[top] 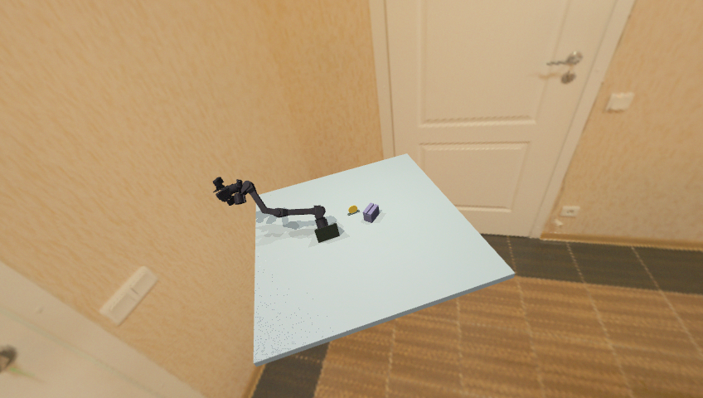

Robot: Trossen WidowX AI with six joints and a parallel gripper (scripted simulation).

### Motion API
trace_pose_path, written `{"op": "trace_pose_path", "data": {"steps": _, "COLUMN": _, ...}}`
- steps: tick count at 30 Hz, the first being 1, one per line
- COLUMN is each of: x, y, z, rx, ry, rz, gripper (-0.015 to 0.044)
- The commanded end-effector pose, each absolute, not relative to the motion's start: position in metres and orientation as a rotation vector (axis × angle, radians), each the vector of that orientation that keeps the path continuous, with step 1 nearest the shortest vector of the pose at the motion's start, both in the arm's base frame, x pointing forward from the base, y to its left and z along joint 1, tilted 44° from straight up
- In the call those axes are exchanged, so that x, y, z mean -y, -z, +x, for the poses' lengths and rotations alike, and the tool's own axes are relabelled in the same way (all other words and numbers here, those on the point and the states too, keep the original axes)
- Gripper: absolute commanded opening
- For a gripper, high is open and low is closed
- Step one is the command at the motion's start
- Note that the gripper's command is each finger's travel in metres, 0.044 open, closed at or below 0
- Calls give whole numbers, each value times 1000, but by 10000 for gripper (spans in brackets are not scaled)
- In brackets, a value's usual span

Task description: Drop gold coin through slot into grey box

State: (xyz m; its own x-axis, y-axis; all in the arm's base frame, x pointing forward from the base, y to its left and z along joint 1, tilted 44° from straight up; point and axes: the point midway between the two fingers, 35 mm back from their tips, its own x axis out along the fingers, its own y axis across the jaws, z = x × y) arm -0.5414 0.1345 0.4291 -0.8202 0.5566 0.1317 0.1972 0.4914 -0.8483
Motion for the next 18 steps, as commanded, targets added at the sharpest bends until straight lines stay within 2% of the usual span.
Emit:
{"op": "trace_pose_path", "data": {"steps": 1, "x": -141, "y": -487, "z": -505, "rx": 2237, "ry": -1157, "rz": -539, "gripper": 161}}
{"op": "trace_pose_path", "data": {"steps": 10, "x": -141, "y": -605, "z": -395, "rx": 1942, "ry": -941, "rz": -345, "gripper": 161}}
{"op": "trace_pose_path", "data": {"steps": 18, "x": -129, "y": -675, "z": -275, "rx": 1666, "ry": -753, "rz": -242, "gripper": 161}}
